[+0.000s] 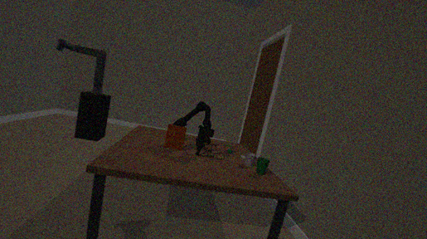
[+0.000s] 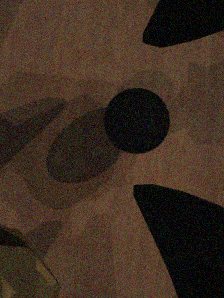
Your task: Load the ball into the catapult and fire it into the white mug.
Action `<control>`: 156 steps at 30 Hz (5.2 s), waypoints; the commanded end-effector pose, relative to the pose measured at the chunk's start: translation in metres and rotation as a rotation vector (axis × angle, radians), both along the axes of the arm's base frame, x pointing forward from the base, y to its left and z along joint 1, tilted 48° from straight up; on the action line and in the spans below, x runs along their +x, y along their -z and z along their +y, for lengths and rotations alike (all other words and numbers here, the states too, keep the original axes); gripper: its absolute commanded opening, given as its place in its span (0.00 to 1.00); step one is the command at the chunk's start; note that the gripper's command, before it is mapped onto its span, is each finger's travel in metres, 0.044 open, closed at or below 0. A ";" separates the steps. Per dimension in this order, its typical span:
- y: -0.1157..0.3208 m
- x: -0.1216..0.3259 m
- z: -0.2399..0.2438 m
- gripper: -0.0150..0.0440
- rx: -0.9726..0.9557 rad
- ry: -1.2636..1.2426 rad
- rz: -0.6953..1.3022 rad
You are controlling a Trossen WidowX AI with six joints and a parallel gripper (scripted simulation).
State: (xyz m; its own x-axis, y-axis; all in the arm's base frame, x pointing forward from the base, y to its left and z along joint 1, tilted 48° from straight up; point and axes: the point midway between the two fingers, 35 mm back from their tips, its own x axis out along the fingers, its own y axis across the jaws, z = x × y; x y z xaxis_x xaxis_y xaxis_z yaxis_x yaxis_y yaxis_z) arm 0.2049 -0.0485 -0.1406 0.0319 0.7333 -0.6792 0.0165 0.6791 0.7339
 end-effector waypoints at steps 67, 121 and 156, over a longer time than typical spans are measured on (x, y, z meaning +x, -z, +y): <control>-0.083 0.051 -0.033 0.25 0.066 -0.070 0.291; -0.101 0.074 -0.027 0.83 0.042 -0.064 0.388; -0.120 0.299 -0.182 1.00 -0.168 0.593 -0.173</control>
State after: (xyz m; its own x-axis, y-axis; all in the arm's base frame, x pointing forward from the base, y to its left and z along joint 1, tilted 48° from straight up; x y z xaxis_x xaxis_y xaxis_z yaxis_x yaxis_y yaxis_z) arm 0.4717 -0.2165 -0.0292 0.4170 0.4754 -0.7747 0.3312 0.7142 0.6166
